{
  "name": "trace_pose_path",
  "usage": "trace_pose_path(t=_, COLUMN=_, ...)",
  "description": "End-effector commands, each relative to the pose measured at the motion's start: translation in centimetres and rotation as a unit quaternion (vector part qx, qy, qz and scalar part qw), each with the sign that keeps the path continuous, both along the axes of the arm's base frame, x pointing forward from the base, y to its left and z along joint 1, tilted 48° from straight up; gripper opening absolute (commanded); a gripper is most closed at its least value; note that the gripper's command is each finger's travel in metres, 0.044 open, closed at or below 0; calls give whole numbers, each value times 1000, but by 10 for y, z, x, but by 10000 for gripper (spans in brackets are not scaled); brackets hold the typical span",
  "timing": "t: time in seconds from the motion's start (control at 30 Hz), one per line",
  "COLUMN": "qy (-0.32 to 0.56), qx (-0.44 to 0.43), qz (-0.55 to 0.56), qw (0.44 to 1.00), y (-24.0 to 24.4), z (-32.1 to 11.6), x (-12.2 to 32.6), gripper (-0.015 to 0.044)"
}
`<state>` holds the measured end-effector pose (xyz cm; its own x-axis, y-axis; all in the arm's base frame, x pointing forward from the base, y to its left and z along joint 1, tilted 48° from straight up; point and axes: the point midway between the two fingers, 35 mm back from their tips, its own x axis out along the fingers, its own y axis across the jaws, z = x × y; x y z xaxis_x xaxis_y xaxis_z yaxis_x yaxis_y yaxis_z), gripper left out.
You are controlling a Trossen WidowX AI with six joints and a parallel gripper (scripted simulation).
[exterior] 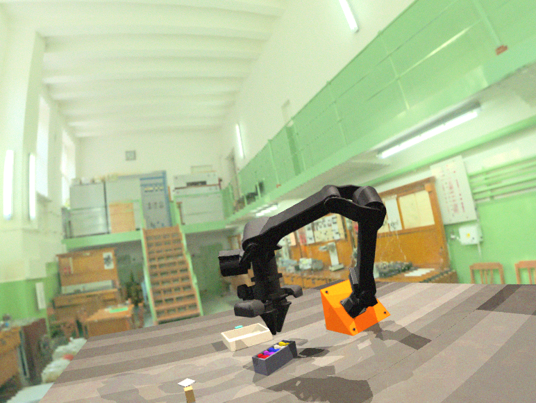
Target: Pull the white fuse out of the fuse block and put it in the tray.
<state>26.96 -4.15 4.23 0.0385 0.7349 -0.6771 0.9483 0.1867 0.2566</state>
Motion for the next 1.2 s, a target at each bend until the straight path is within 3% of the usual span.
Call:
trace_pose_path(t=0.0, qy=2, qx=4, qz=-1, qw=1000, y=4, z=-3, x=-1, gripper=70)
trace_pose_path(t=1.17, qy=1, qx=4, qz=-1, qw=1000, y=23, z=-19, x=1, gripper=70)
